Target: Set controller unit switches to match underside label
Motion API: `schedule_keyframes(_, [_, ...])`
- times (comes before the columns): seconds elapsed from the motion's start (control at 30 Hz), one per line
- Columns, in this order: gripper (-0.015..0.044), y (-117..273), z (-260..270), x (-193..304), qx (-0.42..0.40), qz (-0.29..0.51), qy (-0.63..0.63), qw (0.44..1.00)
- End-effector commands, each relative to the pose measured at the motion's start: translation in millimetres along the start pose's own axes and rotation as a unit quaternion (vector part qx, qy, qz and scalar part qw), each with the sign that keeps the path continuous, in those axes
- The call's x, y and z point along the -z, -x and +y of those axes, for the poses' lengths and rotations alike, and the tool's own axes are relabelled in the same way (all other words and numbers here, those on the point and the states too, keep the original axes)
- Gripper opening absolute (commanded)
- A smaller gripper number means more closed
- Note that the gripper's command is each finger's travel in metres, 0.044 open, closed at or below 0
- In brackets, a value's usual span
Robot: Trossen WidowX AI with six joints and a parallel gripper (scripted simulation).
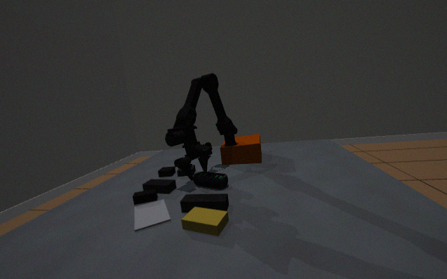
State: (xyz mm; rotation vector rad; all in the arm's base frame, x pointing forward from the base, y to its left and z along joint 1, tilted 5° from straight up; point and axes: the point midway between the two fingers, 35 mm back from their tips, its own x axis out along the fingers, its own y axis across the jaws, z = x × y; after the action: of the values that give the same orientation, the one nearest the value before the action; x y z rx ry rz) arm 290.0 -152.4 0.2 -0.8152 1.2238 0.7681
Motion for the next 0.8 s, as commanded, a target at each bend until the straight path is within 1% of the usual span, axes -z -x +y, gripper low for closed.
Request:
schedule_keyframes(0.0, [0.0433, -6.5, 3.7, 0.8, -0.007, -0.001, 0.001, 1.0])
schedule_keyframes(0.53, [0.0327, -6.5, 3.7, 0.8, -0.007, -0.001, 0.001, 1.0])
schedule_keyframes(0.77, [0.0326, -6.0, 3.7, 0.5, -0.007, -0.001, 0.001, 1.0])
